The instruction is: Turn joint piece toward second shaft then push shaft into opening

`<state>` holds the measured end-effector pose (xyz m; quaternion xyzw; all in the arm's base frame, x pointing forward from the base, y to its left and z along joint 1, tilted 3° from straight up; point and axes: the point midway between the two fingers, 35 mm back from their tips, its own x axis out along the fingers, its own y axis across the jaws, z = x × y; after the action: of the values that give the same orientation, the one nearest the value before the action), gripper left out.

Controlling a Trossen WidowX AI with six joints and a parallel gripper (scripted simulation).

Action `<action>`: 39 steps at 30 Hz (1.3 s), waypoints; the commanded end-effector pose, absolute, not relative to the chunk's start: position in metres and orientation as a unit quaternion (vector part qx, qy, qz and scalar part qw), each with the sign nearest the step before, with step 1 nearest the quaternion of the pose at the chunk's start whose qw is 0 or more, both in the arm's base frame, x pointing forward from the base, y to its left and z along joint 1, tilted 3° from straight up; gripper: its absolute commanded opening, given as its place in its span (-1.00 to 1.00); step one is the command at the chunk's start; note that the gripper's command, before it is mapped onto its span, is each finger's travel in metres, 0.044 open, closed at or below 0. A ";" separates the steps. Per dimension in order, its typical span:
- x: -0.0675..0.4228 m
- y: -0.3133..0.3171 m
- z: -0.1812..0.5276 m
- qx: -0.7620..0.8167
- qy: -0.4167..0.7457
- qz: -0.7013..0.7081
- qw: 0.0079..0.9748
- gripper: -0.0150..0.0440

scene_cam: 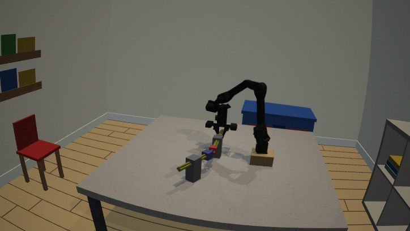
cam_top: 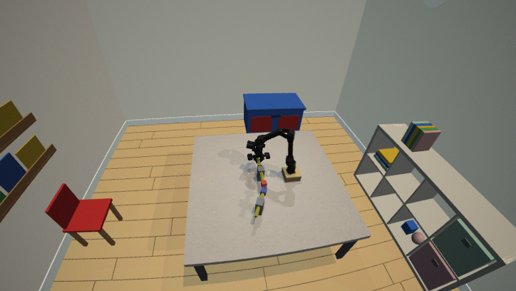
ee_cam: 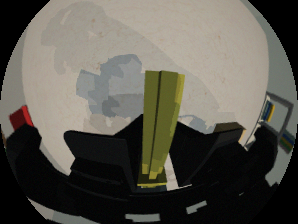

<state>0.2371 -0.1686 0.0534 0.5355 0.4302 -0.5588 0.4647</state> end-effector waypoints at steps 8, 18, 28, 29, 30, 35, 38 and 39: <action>0.241 -0.150 0.052 0.538 0.430 -0.556 0.466 -0.49; 0.243 -0.139 0.051 0.538 0.430 -0.556 0.465 -0.49; 0.242 -0.143 0.052 0.536 0.430 -0.559 0.464 -0.49; 0.242 -0.143 0.052 0.536 0.430 -0.559 0.464 -0.40; 0.242 -0.143 0.052 0.536 0.430 -0.559 0.464 -0.31; 0.242 -0.143 0.052 0.536 0.430 -0.559 0.464 -0.26; 0.242 -0.143 0.052 0.536 0.430 -0.559 0.464 -0.09; 0.242 -0.143 0.052 0.536 0.430 -0.559 0.464 0.00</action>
<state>0.2421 -0.1430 0.0519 0.5365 0.4290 -0.5593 0.4641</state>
